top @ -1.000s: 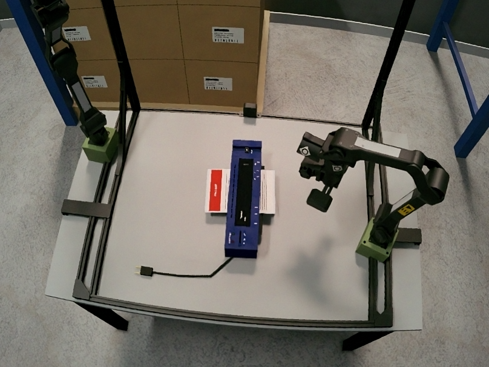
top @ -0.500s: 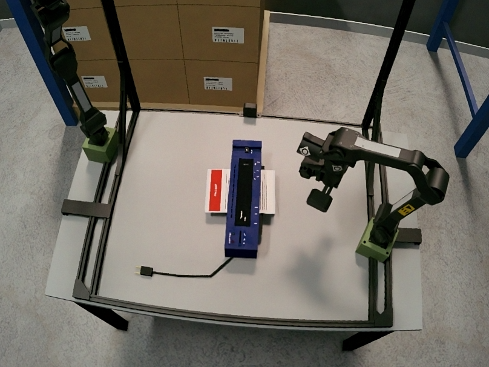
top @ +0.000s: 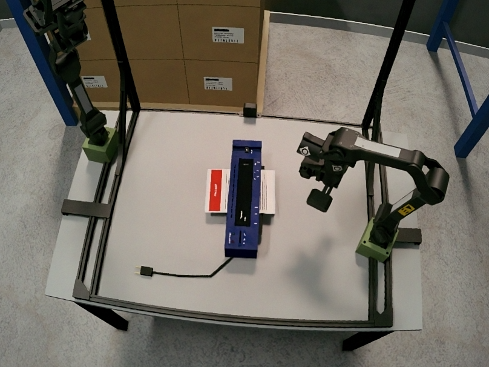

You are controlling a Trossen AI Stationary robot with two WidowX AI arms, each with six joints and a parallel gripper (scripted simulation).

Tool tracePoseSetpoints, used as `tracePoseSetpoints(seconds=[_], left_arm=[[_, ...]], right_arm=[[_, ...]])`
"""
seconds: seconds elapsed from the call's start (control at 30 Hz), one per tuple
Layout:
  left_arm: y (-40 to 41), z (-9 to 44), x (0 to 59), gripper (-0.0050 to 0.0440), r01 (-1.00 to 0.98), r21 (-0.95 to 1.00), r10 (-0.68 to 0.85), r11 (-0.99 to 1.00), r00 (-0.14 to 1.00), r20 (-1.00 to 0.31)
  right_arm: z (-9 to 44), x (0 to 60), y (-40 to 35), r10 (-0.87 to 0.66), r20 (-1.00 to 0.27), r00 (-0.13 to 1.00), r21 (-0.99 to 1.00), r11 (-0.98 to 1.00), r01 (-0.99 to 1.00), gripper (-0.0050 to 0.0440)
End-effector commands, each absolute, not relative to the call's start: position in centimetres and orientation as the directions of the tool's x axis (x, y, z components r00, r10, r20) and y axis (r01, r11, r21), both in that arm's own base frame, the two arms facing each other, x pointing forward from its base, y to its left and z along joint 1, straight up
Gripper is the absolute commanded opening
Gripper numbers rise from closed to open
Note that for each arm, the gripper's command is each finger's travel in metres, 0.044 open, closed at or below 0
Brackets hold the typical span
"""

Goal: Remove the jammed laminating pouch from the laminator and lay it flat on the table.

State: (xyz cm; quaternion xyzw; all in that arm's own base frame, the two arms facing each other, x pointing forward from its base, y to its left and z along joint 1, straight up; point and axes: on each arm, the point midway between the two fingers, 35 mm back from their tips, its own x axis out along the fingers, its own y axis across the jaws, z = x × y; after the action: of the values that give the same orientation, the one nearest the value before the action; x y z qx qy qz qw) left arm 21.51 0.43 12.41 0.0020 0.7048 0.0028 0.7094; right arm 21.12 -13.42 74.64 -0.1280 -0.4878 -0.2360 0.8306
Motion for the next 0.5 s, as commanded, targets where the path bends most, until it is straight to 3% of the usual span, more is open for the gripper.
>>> tracePoseSetpoints(seconds=[0.0, 0.33, 0.47], left_arm=[[0.4, 12.9, 21.7, 0.044, -0.001, 0.007, 0.007, 1.0, 0.026, -1.0], [0.4, 12.9, 21.7, 0.044, -0.001, 0.007, 0.007, 1.0, 0.026, -1.0], [0.4, 12.9, 21.7, 0.044, -0.001, 0.007, 0.007, 1.0, 0.026, -1.0]], right_arm=[[75.0, 20.2, -13.3, -0.272, 0.871, 0.408, 0.023, 0.854, 0.52, 0.044], [65.3, 30.8, -19.1, -0.452, 0.511, 0.731, -0.053, 0.832, 0.552, 0.044], [63.9, 32.2, -19.9, -0.452, 0.511, 0.731, -0.053, 0.832, 0.552, 0.044]])
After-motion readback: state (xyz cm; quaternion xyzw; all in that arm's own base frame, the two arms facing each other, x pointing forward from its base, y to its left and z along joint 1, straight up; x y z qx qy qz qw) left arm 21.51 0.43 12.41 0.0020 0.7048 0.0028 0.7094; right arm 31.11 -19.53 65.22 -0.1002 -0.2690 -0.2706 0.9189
